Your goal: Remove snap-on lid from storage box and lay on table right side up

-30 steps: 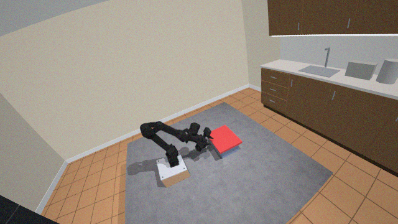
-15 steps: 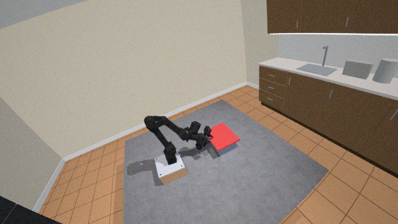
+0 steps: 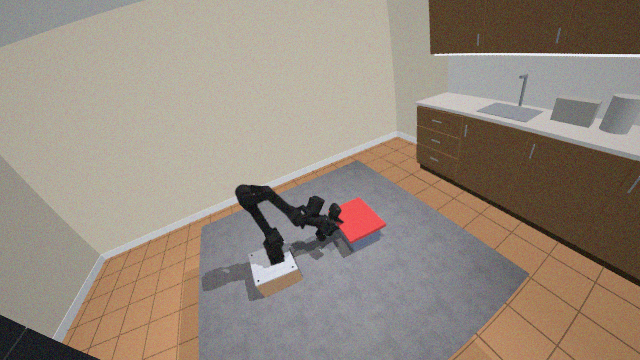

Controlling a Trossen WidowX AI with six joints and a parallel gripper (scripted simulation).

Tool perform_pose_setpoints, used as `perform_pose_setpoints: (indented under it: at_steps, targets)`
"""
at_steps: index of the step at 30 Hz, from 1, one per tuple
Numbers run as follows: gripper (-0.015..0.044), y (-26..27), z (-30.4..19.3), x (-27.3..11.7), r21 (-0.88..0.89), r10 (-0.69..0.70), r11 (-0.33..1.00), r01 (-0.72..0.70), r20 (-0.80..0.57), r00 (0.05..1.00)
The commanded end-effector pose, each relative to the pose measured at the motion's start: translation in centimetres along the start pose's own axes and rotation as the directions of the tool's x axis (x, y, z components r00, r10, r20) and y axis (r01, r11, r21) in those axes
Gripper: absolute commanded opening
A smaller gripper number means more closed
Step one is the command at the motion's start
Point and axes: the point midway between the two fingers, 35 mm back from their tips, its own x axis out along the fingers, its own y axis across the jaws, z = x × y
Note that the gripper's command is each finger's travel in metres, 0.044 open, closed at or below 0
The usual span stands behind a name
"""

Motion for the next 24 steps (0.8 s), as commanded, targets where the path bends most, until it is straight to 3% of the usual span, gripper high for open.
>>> perform_pose_setpoints:
  at_steps: [1, 5, 24]
  targets:
    - [0.0083, 0.12, -0.06, 0.03, -0.003, 0.004, 1.0, -0.004, -0.004, 1.0]
    - [0.0, 0.12, -0.06, 0.03, -0.003, 0.004, 1.0, -0.004, -0.004, 1.0]
    - [0.0, 0.23, 0.01, -0.28, 0.0, 0.0, 1.0, 0.0, 0.0, 1.0]
